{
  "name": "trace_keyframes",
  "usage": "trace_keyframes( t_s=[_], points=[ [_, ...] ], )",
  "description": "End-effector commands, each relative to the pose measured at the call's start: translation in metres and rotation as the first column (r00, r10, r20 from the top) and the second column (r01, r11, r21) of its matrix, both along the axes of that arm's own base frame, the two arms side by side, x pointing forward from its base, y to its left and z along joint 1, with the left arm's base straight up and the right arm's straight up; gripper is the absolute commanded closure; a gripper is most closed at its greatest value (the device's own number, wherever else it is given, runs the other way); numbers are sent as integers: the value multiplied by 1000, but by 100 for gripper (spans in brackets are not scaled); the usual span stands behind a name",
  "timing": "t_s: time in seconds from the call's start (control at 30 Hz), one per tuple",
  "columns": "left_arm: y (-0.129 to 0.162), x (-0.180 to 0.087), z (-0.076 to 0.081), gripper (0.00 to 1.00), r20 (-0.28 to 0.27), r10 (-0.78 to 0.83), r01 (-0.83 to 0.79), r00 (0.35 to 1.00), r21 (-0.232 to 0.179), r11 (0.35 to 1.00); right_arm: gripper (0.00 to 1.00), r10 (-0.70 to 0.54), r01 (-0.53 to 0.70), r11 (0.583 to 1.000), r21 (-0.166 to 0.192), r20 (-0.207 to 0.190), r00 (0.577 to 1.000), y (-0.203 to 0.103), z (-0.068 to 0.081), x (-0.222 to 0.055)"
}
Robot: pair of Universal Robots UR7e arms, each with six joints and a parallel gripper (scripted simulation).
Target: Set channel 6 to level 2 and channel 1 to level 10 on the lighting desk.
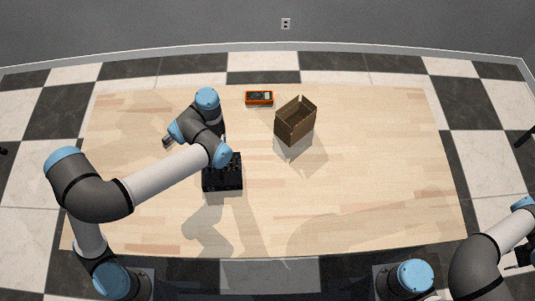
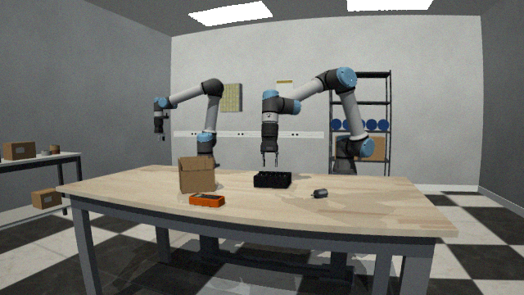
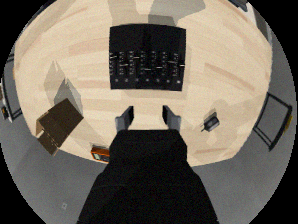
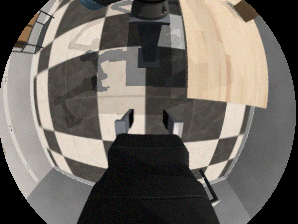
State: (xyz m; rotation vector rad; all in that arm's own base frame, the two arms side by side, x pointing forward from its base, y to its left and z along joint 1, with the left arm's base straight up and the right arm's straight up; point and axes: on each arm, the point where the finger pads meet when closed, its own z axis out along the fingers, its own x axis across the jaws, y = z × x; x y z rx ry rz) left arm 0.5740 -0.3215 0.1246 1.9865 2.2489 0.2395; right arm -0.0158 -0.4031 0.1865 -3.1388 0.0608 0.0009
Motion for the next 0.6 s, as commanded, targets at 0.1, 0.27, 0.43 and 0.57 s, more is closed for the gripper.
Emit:
trace_keyframes(
  t_s=[0.1, 0.27, 0.43, 0.57],
  points=[
    [0, 2, 1, 0, 4, -22, 22, 1000, 2, 1000, 0, 0, 0, 1000, -2, 1, 1000, -1, 0, 0],
    [0, 2, 1, 0, 4, -27, 27, 1000, 3, 1000, 0, 0, 0, 1000, -2, 1, 1000, -1, 0, 0],
    [0, 2, 1, 0, 4, -27, 27, 1000, 3, 1000, 0, 0, 0, 1000, -2, 1, 1000, -1, 0, 0],
    [0, 2, 1, 0, 4, -27, 27, 1000, 3, 1000, 0, 0, 0, 1000, -2, 1, 1000, -1, 0, 0]
  ],
)
